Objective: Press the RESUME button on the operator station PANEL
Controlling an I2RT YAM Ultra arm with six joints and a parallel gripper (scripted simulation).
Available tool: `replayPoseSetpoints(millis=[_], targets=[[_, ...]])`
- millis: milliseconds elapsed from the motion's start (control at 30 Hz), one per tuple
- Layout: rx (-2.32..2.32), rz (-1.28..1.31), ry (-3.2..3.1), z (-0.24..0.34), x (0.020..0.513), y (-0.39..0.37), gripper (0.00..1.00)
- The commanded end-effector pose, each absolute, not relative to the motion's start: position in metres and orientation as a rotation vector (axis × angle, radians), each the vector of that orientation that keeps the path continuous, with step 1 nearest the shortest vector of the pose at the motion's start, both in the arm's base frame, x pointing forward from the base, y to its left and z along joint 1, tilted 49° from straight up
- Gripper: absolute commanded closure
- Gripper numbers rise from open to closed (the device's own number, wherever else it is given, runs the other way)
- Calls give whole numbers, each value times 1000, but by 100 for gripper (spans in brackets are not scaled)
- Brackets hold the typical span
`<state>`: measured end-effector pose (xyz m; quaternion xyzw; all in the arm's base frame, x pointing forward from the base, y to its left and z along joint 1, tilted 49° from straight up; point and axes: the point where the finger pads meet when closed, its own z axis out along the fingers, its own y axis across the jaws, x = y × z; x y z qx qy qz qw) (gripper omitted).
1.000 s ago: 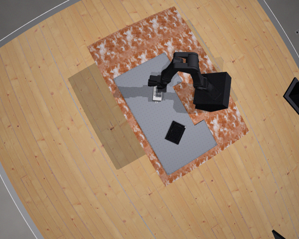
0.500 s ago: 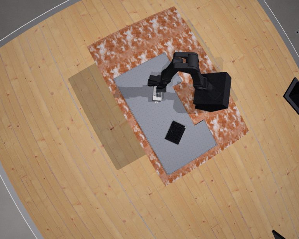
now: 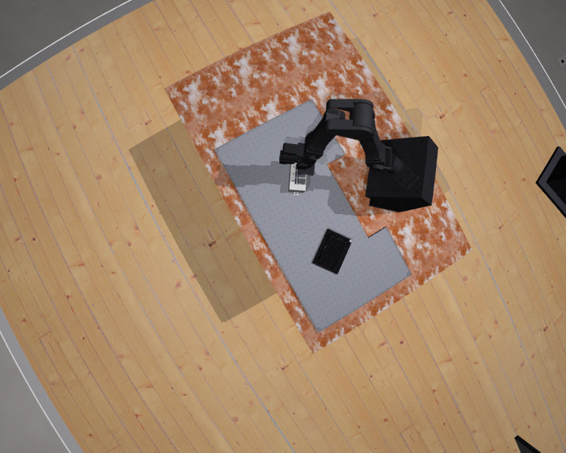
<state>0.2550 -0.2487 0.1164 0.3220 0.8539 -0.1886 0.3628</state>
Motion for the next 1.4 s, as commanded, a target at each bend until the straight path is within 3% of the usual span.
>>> replayPoseSetpoints(millis=[0, 1367], targets=[[835, -488, 2195, 113, 254, -253, 100], [830, -498, 2178, 112, 263, -263, 100]])
